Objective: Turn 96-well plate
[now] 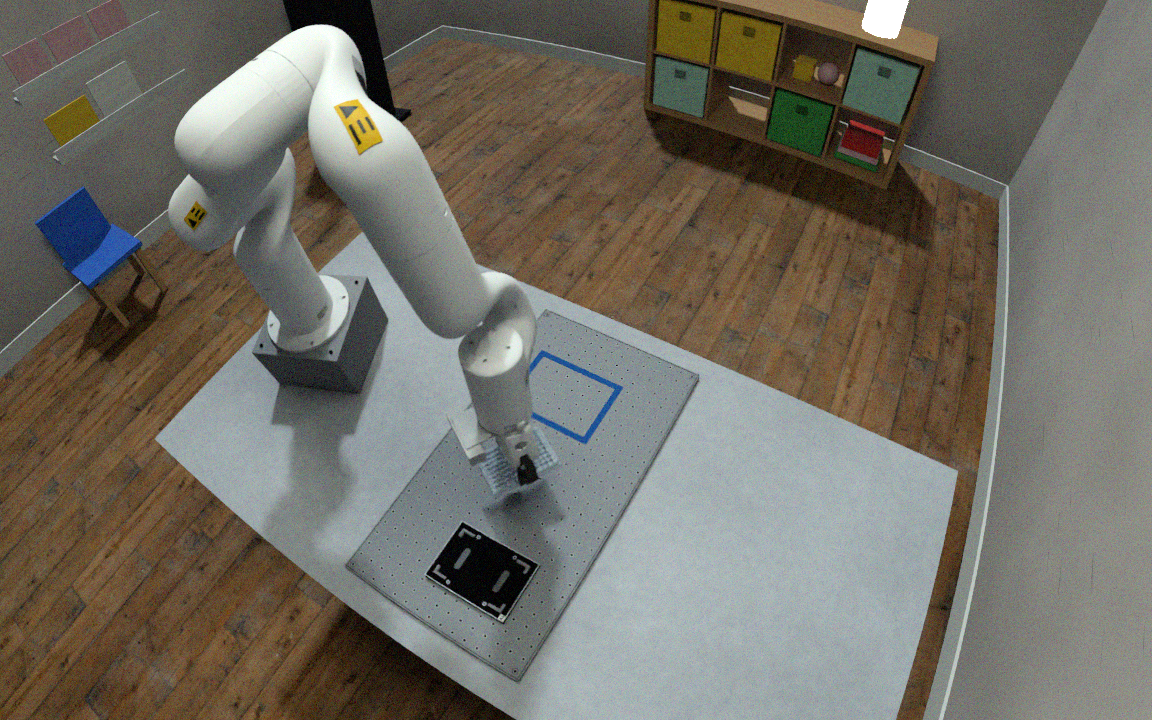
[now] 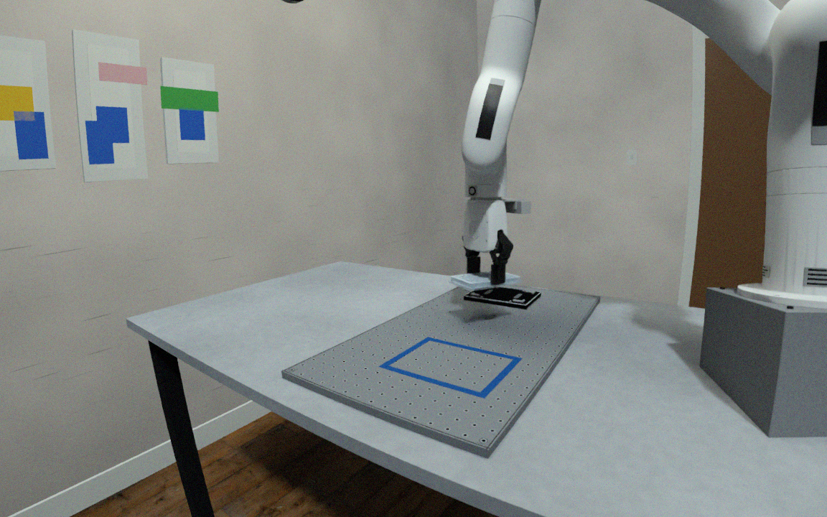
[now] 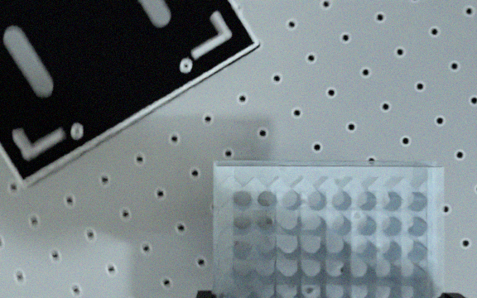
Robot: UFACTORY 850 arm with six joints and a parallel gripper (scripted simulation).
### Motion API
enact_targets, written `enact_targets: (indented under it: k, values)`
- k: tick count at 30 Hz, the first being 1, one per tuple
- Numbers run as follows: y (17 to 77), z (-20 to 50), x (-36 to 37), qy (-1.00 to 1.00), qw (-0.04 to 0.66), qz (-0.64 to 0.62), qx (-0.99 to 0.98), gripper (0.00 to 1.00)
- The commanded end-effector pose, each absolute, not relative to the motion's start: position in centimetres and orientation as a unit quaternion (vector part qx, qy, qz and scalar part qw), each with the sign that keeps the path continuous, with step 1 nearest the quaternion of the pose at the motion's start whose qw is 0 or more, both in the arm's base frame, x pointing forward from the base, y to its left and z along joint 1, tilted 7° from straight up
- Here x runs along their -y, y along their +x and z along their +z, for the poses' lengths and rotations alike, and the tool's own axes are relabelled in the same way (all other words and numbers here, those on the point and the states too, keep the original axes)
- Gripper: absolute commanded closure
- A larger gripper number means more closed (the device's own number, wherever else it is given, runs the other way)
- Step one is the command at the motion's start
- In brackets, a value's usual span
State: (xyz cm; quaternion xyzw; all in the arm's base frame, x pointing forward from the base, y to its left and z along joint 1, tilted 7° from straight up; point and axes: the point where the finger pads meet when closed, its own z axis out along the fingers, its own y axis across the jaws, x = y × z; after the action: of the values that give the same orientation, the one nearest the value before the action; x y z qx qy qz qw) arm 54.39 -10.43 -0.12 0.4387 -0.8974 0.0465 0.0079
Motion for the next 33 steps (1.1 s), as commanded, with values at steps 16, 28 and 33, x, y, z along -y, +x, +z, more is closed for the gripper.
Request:
enact_targets:
  k: [16,28,33]
  values:
    - [54.8,0.8,16.2,0.160,-0.009,0.063,0.985,1.00]
    - [55.0,1.4,19.8,-0.022,-0.020,0.061,0.998,1.00]
    - [55.1,1.6,21.1,-0.051,-0.022,0.060,0.997,1.00]
